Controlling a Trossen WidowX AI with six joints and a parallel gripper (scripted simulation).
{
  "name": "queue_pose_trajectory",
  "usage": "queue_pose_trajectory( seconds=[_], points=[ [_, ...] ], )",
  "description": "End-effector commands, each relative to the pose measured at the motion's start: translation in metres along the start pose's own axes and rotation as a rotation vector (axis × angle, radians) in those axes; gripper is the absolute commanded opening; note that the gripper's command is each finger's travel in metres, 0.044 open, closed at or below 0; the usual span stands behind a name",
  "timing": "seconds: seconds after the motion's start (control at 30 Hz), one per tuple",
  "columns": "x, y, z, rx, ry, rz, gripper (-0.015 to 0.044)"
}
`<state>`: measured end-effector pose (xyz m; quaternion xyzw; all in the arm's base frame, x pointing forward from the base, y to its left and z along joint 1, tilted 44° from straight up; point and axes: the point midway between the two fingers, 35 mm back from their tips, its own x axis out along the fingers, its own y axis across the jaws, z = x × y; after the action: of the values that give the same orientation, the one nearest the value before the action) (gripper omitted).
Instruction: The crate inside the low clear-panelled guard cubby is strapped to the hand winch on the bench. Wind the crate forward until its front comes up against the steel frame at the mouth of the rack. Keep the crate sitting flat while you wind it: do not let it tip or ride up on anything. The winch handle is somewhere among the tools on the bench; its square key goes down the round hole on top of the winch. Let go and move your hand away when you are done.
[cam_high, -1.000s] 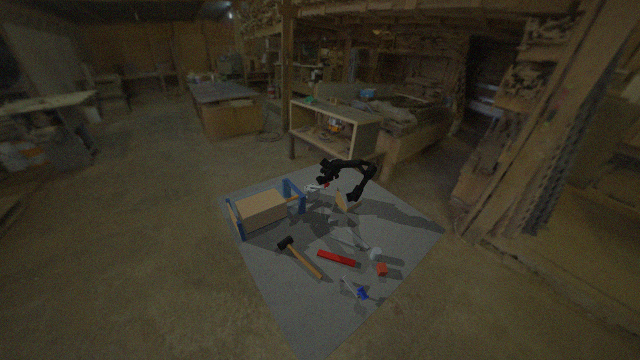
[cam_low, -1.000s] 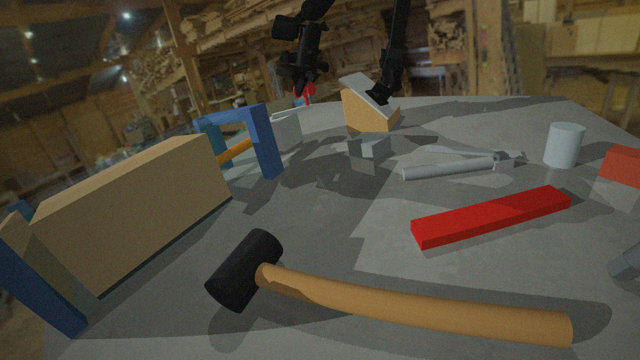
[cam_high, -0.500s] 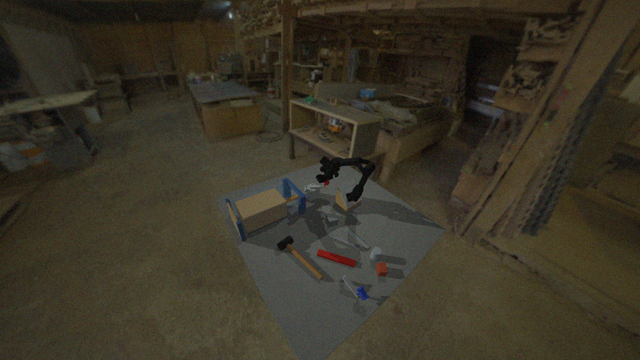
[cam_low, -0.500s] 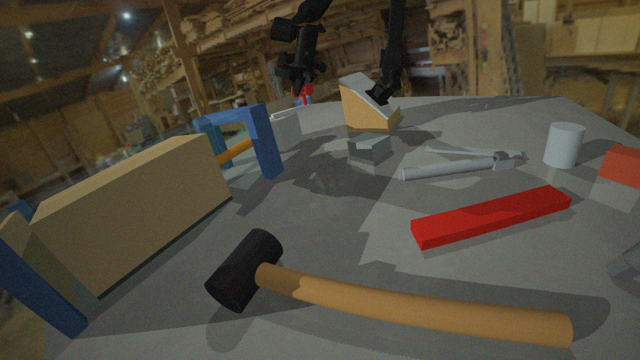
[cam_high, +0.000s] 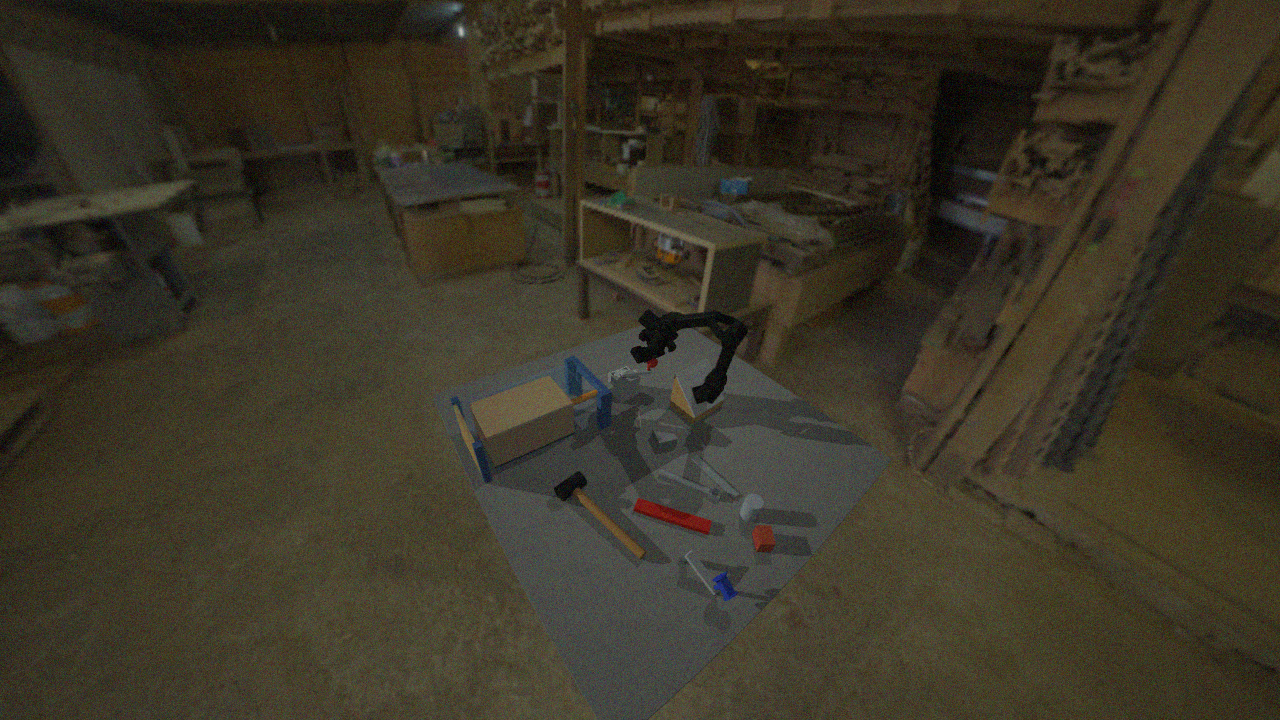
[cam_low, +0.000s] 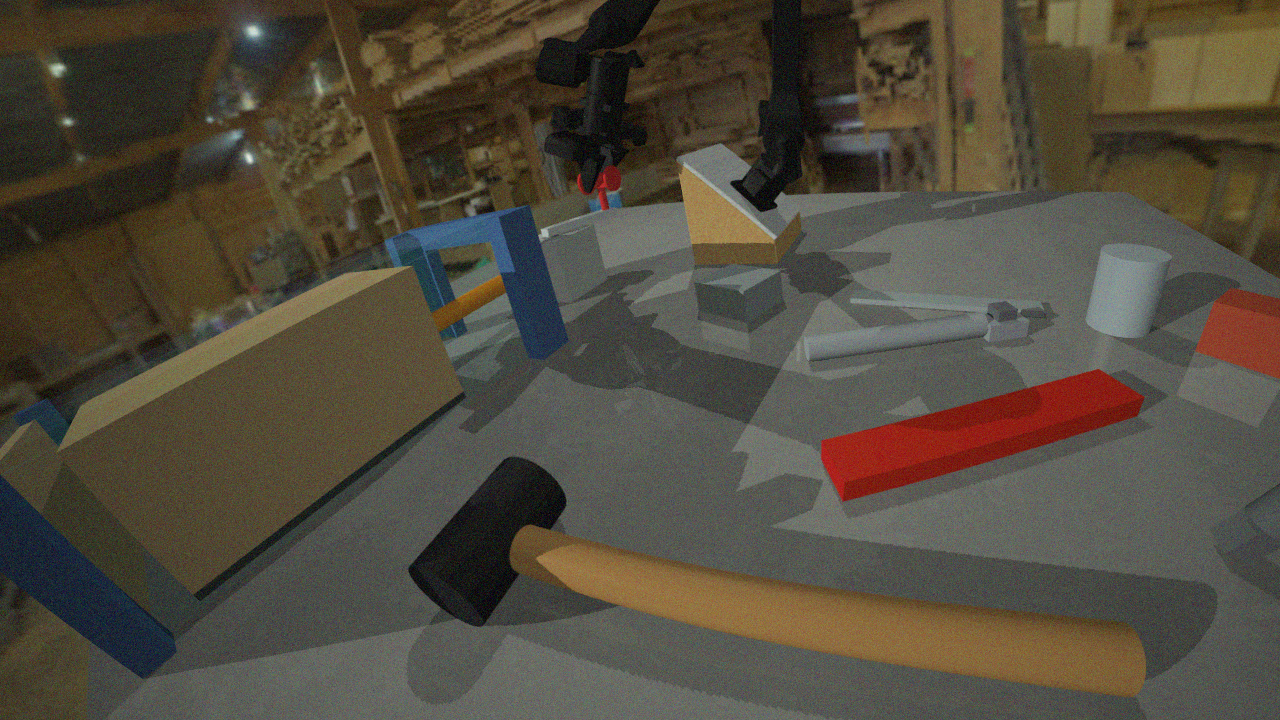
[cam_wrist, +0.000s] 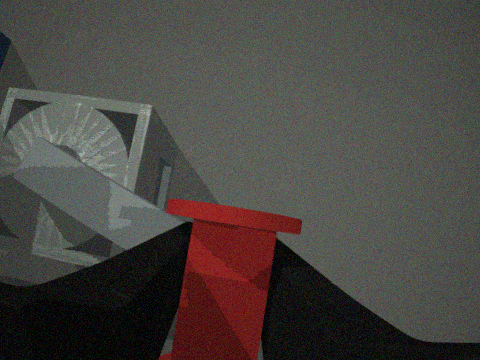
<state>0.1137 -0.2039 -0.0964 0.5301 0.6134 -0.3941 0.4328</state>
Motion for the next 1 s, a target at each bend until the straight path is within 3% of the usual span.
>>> queue_pose_trajectory(
  seconds=[0.0,0.97],
  points=[
    [0.007,-0.002,0.008,-0.006,-0.006,-0.011,0.0000],
    [0.027,0.001,0.053,-0.006,-0.010,-0.010,0.0000]
  ],
)
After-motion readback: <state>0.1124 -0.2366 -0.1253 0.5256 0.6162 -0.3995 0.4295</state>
